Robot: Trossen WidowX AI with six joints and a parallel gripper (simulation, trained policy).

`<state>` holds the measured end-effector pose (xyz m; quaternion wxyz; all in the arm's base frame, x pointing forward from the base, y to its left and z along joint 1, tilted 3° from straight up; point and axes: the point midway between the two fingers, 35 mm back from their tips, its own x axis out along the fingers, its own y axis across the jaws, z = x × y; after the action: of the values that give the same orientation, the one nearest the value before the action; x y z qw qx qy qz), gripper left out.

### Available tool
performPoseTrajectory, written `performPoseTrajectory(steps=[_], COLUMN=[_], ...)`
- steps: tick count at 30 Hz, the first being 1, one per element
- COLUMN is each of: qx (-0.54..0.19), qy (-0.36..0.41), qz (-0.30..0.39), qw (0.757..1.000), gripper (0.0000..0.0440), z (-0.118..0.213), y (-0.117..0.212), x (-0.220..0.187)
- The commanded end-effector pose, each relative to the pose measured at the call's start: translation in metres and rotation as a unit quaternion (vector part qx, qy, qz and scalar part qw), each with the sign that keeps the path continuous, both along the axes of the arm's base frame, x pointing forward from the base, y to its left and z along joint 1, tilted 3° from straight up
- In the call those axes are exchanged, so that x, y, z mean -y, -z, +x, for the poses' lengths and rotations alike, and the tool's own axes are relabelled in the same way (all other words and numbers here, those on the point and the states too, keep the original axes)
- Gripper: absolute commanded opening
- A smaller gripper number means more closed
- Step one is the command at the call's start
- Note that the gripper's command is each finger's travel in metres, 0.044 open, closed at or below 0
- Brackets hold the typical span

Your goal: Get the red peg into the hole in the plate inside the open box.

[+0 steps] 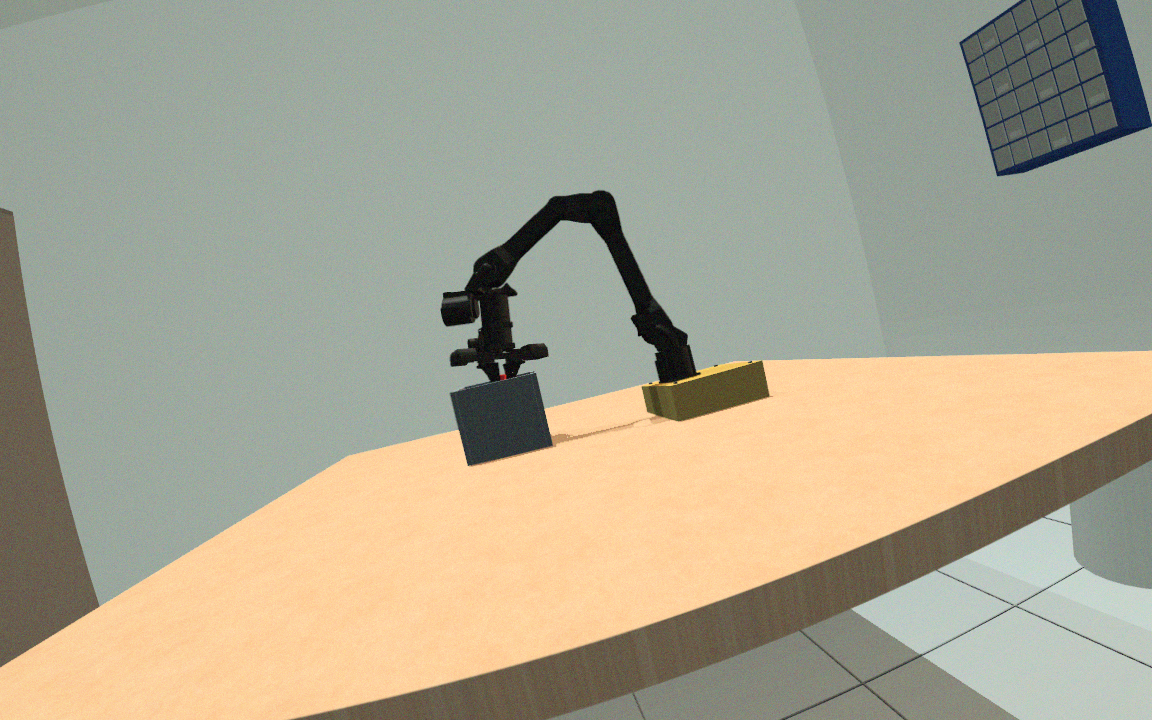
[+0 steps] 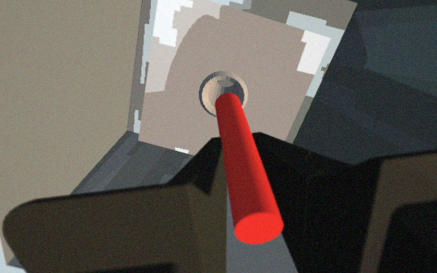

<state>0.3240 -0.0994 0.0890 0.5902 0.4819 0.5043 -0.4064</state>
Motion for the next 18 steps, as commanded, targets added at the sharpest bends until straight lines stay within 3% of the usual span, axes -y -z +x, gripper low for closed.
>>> performPoseTrajectory(steps=[1, 6, 11, 18], qx=[-0.004, -0.012, -0.024, -0.024], qy=[-0.009, -0.02, -0.031, -0.031], qz=[0.003, 0.0, 0.002, 0.025], qw=[1.0, 1.0, 0.999, 0.999], gripper=[0.0, 0.0008, 0.0101, 0.0103], z=[0.002, 0.005, 0.007, 0.008], y=[0.009, 0.02, 0.024, 0.017], x=[0.0, 0.001, 0.001, 0.003])
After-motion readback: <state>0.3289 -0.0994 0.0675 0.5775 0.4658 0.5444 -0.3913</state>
